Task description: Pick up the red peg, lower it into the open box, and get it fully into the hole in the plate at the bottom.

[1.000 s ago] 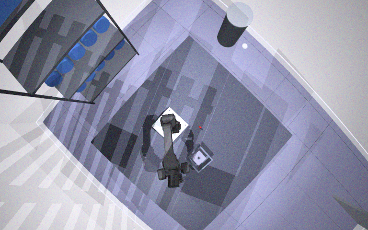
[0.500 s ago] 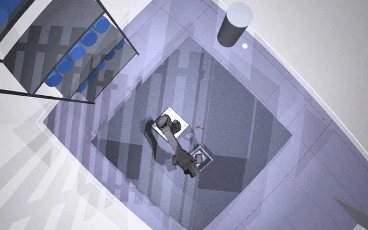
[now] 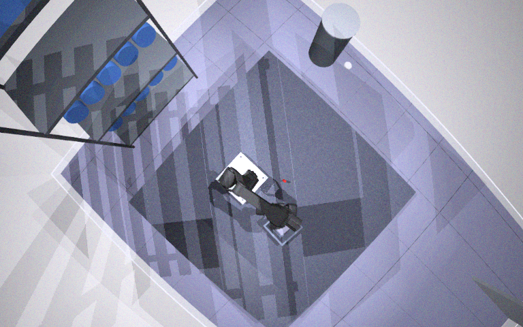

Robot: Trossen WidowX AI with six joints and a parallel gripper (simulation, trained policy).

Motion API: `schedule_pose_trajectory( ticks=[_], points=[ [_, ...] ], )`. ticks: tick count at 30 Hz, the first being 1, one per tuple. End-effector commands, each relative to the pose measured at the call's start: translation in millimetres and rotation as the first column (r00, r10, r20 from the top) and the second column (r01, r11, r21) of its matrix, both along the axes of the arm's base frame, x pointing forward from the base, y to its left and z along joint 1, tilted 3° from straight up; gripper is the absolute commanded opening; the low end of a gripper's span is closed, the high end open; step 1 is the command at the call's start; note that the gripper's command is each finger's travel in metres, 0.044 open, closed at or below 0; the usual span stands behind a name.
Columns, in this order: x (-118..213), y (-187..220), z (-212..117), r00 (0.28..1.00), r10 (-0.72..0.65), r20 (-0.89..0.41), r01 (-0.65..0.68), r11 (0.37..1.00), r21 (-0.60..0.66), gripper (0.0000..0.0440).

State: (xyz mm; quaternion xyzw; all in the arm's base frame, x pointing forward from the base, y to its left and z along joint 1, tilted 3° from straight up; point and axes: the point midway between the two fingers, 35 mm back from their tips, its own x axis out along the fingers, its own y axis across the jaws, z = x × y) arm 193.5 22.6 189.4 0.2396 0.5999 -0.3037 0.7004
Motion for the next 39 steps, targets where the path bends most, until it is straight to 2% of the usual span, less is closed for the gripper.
schedule_pose_trajectory(
  ticks=[1, 18, 26, 39],
  points=[
    [-10.8, 17.3, -16.6, 0.998, -0.041, -0.057, 0.041, 0.999, -0.002, 0.0440],
    [-37.2, 65.6, -89.8, 0.964, -0.204, -0.170, 0.195, 0.978, -0.070, 0.0440],
    [-33.6, 82.1, -129.4, 0.959, -0.238, -0.156, 0.232, 0.971, -0.056, 0.0440],
    [-26.3, 103.3, -189.8, 0.967, -0.238, -0.089, 0.242, 0.970, 0.035, 0.0433]
  ],
)
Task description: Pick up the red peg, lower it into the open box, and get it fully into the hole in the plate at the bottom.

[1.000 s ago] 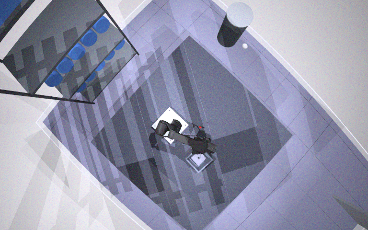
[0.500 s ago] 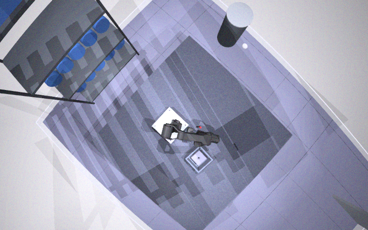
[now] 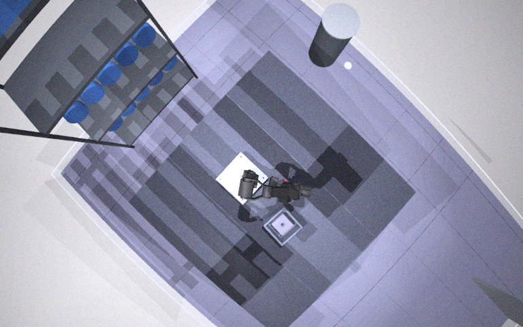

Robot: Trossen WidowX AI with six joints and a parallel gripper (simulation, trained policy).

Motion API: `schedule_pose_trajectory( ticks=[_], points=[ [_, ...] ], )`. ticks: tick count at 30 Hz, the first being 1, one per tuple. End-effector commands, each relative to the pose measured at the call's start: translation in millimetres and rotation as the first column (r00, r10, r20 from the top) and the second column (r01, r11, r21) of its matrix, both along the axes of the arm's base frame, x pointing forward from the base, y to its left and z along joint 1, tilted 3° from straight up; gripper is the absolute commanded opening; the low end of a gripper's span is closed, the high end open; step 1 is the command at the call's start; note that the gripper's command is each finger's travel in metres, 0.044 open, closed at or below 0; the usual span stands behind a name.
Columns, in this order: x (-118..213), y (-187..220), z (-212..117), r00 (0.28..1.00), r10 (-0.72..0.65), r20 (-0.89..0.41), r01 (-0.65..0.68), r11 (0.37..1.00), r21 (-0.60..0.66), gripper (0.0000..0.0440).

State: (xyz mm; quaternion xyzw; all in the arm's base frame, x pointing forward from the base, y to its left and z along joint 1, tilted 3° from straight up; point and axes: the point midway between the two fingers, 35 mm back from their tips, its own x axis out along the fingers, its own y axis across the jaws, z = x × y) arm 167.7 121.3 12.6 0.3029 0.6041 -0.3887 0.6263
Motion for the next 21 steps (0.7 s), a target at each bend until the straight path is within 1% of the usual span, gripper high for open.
schedule_pose_trajectory(
  ticks=[1, 3, 6, 12, 20, 21],
  points=[
    [-0.9, 5.4, -16.2, 1.000, -0.006, 0.019, 0.006, 1.000, 0.023, 0.0429],
    [-2.6, 6.5, -21.9, 1.000, -0.011, 0.020, 0.010, 1.000, 0.030, 0.0411],
    [-6.0, 7.1, -29.0, 1.000, -0.023, 0.014, 0.023, 0.999, 0.038, 0.0357],
    [-13.3, 6.7, -37.4, 0.999, -0.042, -0.023, 0.043, 0.998, 0.053, 0.0206],
    [-12.1, 11.0, -34.5, 0.997, -0.032, -0.068, 0.039, 0.994, 0.103, 0.0000],
    [-11.9, 11.0, -33.7, 0.997, -0.031, -0.074, 0.039, 0.993, 0.108, 0.0000]
  ],
)
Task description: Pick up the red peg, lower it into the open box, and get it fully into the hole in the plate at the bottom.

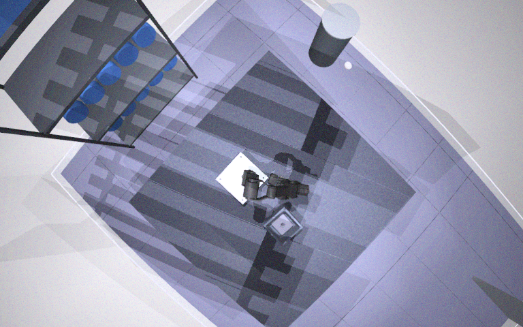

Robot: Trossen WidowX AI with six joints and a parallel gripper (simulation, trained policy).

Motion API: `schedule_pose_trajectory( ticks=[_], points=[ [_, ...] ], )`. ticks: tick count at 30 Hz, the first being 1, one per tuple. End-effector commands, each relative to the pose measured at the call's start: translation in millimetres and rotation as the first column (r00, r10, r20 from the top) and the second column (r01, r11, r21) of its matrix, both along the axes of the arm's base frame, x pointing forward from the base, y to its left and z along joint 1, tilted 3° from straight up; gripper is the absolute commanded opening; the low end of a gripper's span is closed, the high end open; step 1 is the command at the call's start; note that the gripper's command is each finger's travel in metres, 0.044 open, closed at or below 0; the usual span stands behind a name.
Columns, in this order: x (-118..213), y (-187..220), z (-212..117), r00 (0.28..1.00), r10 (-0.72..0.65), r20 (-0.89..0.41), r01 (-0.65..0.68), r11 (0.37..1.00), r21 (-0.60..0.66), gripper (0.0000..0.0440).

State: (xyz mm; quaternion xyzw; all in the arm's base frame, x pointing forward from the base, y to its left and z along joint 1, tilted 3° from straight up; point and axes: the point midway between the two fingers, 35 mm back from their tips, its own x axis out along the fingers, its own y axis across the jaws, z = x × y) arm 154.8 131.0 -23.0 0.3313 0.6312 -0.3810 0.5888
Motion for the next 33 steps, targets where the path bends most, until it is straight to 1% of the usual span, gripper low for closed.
schedule_pose_trajectory(
  ticks=[1, 12, 22, 33],
  points=[
    [1.3, 1.1, 3.3, 1.000, 0.005, -0.025, -0.004, 1.000, 0.025, 0.0000],
    [15.0, -7.1, 34.6, 0.991, 0.113, 0.078, -0.112, 0.994, -0.014, 0.0000],
    [32.3, -16.0, 72.7, 0.966, 0.208, 0.153, -0.202, 0.978, -0.056, 0.0000],
    [62.6, -30.5, 120.5, 0.938, 0.256, 0.233, -0.238, 0.966, -0.101, 0.0000]
  ],
)
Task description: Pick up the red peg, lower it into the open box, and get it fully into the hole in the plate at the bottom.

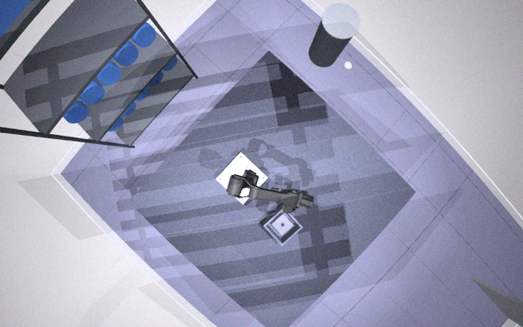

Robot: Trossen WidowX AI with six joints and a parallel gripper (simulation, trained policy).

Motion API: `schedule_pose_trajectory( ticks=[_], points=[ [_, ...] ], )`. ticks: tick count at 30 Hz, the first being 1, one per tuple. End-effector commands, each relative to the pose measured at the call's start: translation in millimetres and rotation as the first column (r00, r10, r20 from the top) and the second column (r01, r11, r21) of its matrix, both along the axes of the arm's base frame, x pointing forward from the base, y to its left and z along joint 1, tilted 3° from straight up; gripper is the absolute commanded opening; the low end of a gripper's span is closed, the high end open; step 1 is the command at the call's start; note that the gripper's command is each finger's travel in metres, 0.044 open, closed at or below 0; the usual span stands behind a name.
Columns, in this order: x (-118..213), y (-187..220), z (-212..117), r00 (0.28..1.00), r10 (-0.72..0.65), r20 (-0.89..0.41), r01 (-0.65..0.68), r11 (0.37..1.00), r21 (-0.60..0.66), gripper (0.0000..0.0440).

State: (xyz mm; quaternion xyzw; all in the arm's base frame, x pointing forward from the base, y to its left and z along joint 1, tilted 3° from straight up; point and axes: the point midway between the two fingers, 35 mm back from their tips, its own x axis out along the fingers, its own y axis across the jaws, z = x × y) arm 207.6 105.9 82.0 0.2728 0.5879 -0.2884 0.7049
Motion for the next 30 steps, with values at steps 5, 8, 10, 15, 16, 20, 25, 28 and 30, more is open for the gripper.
schedule_pose_trajectory(
  ticks=[5, 8, 10, 15, 16, 20, 25, 28, 30],
  points=[
    [25.9, -16.9, 31.2, 0.998, 0.001, 0.064, 0.000, 1.000, -0.018, 0.0000],
    [35.0, -26.2, 35.9, 0.997, -0.015, 0.074, 0.016, 1.000, -0.021, 0.0000],
    [40.8, -32.7, 38.0, 0.996, -0.028, 0.079, 0.030, 0.999, -0.022, 0.0000],
    [54.8, -49.0, 41.8, 0.994, -0.063, 0.092, 0.066, 0.998, -0.023, 0.0000],
    [57.6, -52.2, 42.4, 0.993, -0.070, 0.096, 0.073, 0.997, -0.023, 0.0000],
    [67.6, -65.1, 43.5, 0.990, -0.098, 0.105, 0.101, 0.995, -0.023, 0.0000],
    [79.4, -81.0, 43.1, 0.984, -0.133, 0.116, 0.136, 0.990, -0.022, 0.0000],
    [86.5, -90.4, 41.8, 0.981, -0.153, 0.122, 0.157, 0.987, -0.020, 0.0000],
    [91.2, -96.7, 40.5, 0.978, -0.167, 0.126, 0.171, 0.985, -0.018, 0.0000]
  ],
)
